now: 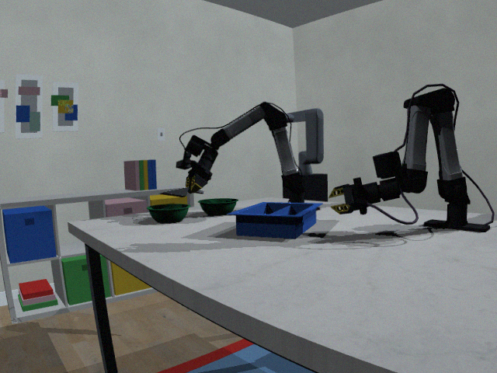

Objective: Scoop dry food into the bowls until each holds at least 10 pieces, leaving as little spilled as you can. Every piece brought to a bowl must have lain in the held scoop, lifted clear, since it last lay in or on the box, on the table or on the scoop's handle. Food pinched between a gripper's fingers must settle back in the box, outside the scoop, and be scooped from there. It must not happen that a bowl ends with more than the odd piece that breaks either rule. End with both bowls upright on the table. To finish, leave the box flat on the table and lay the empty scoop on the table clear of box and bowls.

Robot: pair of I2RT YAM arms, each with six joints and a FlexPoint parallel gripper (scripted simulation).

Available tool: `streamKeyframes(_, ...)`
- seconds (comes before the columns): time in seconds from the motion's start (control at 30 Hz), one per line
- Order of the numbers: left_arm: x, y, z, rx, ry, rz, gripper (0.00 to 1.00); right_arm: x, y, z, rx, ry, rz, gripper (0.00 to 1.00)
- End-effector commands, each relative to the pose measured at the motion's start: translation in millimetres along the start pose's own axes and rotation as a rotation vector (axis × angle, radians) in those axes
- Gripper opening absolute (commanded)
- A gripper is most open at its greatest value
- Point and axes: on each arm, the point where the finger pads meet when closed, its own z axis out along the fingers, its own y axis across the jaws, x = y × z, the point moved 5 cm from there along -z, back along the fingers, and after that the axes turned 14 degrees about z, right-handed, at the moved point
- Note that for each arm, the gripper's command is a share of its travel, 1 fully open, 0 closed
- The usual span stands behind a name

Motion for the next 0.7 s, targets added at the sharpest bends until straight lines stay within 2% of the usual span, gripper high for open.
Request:
streamKeyframes(0.0,-23.4,-9.3,2.2,-0.015,-0.069,0.091,0.28,-14.0,8.2,-10.9,-0.014,-0.065,-0.026,0.00)
streamKeyframes(0.27,-71.6,-24.6,-2.4,-0.088,-0.194,0.285,0.28,-14.0,8.2,-10.9,-0.014,-0.065,-0.026,0.00)
streamKeyframes(0.37,-77.0,-27.7,-3.3,-0.093,-0.207,0.308,0.28,-14.0,8.2,-10.9,-0.014,-0.065,-0.026,0.00)
streamKeyframes(0.67,-129.7,-54.5,-22.4,-0.172,-0.344,0.499,0.28,-14.0,8.2,-10.9,-0.014,-0.065,-0.026,0.00)
